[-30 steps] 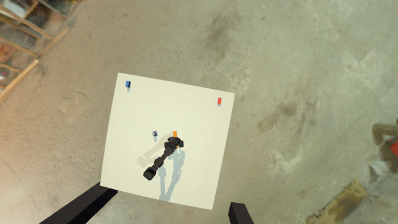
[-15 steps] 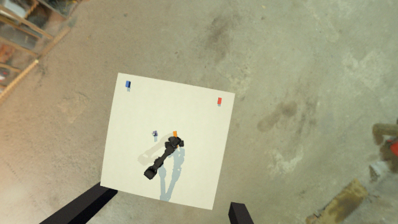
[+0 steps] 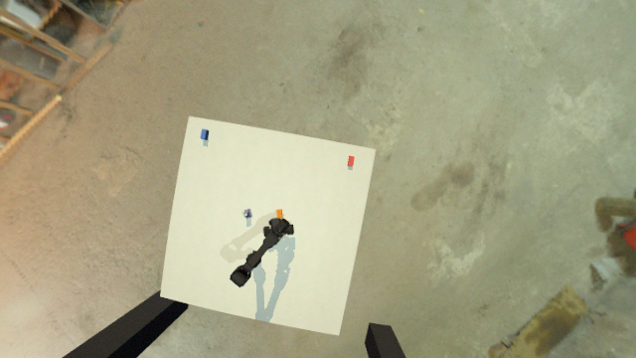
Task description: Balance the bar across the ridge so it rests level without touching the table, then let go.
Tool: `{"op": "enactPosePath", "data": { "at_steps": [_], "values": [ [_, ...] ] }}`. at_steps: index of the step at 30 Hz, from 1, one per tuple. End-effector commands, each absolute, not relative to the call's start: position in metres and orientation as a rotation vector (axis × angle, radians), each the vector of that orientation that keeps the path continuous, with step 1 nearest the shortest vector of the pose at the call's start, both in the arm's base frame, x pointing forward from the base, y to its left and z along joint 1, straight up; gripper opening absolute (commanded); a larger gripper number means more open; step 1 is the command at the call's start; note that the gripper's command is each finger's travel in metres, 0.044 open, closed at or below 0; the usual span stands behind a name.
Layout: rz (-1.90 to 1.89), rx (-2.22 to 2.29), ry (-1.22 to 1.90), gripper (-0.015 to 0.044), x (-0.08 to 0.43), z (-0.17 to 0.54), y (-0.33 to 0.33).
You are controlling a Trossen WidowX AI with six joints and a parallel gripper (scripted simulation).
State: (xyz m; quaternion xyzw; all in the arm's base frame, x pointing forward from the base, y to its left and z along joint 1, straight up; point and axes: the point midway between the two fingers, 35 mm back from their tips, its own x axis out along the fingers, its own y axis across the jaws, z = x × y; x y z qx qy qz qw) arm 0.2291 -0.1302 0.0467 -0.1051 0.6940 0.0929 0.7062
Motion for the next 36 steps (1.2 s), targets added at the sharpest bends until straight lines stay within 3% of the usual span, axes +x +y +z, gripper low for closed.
{"op": "enactPosePath", "data": {
  "at_steps": [1, 5, 9, 36],
  "values": [
    [0.206, -0.233, 1.542, 0.0131, 0.229, 0.047, -0.130],
    [0.206, -0.233, 1.542, 0.0104, 0.229, 0.047, -0.130],
    [0.207, -0.233, 1.542, 0.0000, 0.230, 0.053, -0.131],
    [0.209, -0.235, 1.539, 0.0000, 0.233, 0.121, -0.132]
  ]
}}
